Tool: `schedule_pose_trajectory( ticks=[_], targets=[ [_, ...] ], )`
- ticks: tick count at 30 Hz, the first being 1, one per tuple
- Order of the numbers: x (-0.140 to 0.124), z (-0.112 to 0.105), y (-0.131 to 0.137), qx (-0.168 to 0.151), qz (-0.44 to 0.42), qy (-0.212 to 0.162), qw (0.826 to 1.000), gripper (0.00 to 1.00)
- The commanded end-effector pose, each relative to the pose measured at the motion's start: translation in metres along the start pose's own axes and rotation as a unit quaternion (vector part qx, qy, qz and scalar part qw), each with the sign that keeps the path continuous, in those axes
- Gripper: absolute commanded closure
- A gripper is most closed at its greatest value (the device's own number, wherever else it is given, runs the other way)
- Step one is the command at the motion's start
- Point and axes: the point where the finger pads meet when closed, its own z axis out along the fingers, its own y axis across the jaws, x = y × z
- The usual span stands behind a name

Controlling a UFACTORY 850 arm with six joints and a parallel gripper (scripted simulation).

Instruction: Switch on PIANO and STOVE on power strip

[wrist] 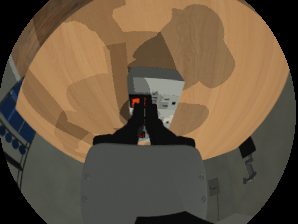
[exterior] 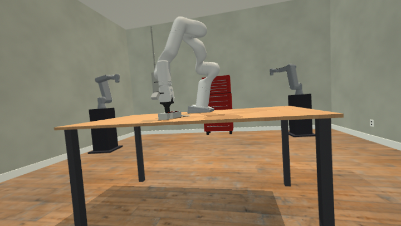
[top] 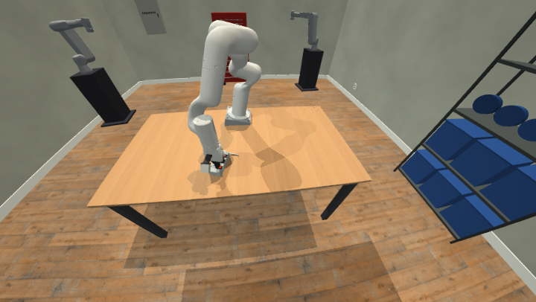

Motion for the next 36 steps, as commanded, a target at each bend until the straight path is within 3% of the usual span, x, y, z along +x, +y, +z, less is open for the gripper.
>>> schedule_pose_trajectory(
  ticks=[1,8,22,36],
  targets=[
    [0.0,0.0,0.0,0.0,0.0,0.0,1.0,1.0],
    [0.0,-0.004,0.0,0.0,0.0,0.0,1.0,1.0],
    [0.0,-0.037,0.0,0.0,0.0,0.0,1.0,1.0],
    [0.0,-0.039,0.0,0.0,0.0,0.0,1.0,1.0]
  ],
)
